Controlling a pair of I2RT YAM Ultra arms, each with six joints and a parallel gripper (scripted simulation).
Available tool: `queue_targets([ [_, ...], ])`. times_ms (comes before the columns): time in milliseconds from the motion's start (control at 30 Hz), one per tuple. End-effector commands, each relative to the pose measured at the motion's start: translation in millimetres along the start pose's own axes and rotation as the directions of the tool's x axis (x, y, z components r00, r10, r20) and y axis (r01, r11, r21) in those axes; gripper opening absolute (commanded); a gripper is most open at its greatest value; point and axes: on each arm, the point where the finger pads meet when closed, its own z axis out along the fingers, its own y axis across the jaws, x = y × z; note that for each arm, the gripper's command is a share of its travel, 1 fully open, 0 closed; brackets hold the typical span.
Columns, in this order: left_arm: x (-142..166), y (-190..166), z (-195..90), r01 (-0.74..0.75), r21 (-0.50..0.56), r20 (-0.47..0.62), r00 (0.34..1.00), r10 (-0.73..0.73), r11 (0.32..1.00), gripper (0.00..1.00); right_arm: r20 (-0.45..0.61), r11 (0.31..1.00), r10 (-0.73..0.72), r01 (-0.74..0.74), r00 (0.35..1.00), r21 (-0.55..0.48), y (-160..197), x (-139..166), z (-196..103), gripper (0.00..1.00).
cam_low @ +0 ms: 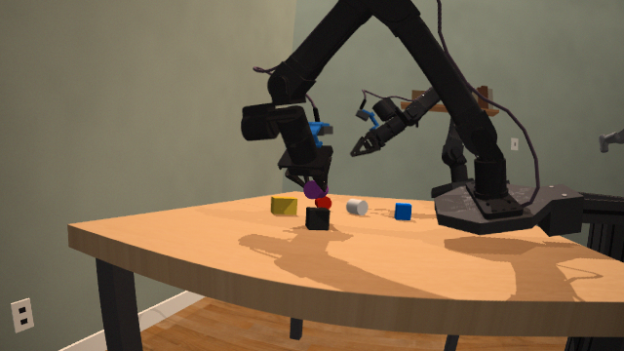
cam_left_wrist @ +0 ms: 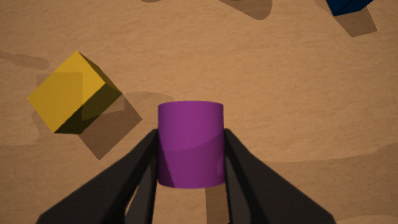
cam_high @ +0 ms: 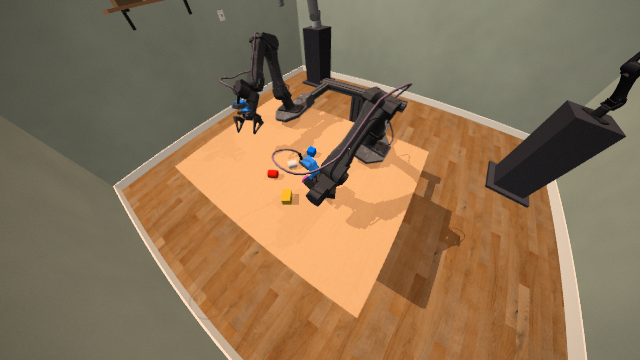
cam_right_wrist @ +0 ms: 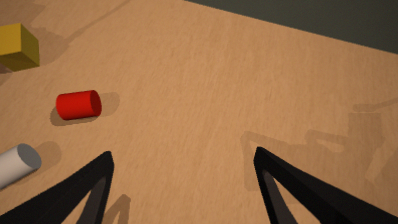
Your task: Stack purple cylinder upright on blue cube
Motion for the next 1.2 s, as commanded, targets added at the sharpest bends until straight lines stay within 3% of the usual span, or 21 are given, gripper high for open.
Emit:
queue_targets([
  [0, -7.6, 5.0, -3.3, -0.013, -0.013, 0.016, 1.000, 0.013, 1.000, 0.34, -0.069, 0.999, 0.033, -0.031, 0.997, 0.037, -46.3, -3.0, -19.5, 1.00],
  [100, -7.6, 5.0, -3.3, -0.013, -0.013, 0.016, 1.000, 0.013, 1.000, 0.34, -0.088, 0.987, 0.100, -0.088, 0.991, 0.133, -91.8, 2.5, -36.5, 1.00],
  [167, -7.6, 5.0, -3.3, -0.013, -0.013, 0.016, 1.000, 0.013, 1.000, 0.34, -0.088, 0.987, 0.100, -0.088, 0.991, 0.133, -91.8, 2.5, -36.5, 1.00],
  [400, -27.9, -1.1, 2.7, 0.025, -0.071, 0.012, 1.000, -0.024, 0.997, 0.34, -0.094, 0.952, 0.188, -0.157, 0.978, 0.264, -147.4, 10.9, -68.2, 1.00],
  [667, -92.8, -71.0, 24.1, 0.062, -0.066, 0.006, 0.998, -0.062, 0.996, 0.34, -0.080, 0.937, 0.207, -0.174, 0.975, 0.303, -162.3, 10.5, -78.0, 1.00],
  [733, -92.8, -71.0, 24.1, 0.062, -0.066, 0.006, 0.998, -0.062, 0.996, 0.34, -0.080, 0.937, 0.207, -0.174, 0.975, 0.303, -162.3, 10.5, -78.0, 1.00],
  [967, -142.3, -128.1, 40.0, 0.051, -0.052, 0.010, 0.999, -0.050, 0.997, 0.34, -0.079, 0.936, 0.210, -0.177, 0.975, 0.305, -163.0, 10.4, -78.5, 1.00],
  [1167, -165.3, -156.2, 47.5, 0.025, -0.041, 0.010, 1.000, -0.025, 0.999, 0.34, -0.076, 0.935, 0.209, -0.176, 0.975, 0.306, -163.4, 9.7, -78.5, 1.00],
])
